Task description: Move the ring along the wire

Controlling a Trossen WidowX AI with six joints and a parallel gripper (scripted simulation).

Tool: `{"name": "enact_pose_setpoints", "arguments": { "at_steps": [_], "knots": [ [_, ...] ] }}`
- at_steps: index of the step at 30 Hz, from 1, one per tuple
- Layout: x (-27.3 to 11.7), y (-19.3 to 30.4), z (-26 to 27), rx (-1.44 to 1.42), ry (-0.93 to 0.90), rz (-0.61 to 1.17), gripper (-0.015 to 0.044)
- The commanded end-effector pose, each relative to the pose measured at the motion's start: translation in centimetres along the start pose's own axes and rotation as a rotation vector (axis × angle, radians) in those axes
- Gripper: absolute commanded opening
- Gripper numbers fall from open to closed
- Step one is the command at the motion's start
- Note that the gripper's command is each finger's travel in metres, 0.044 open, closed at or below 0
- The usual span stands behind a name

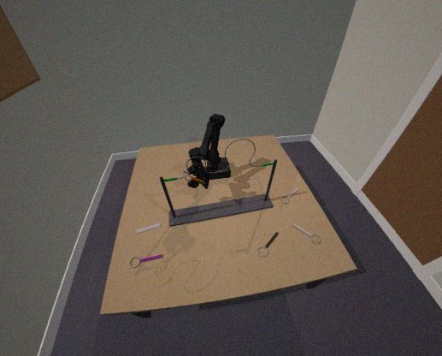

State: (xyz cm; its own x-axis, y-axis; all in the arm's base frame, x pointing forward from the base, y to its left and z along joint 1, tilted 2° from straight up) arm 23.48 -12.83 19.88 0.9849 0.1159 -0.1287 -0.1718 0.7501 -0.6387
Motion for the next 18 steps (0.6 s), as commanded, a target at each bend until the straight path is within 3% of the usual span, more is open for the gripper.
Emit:
{"name": "enact_pose_setpoints", "arguments": {
  "at_steps": [1, 18],
  "knots": [
    [-0.7, -0.5, 1.4, 0.069, -0.016, 0.049, -0.015],
    [-3.6, -3.0, 5.4, 0.373, -0.103, 0.292, -0.015]
  ]
}}
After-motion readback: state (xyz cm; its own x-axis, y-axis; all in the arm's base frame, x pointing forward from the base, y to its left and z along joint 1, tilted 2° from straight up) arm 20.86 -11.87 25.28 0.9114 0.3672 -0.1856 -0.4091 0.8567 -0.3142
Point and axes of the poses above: the point midway between the two fingers, 35 mm back from their tips, its own x axis out along the fingers, its own z axis across the jaws, y = z × x, the point moved 8 cm from there along -x, back along the fingers, and after that the axes turned 8 degrees about x, right-handed, at the moved point
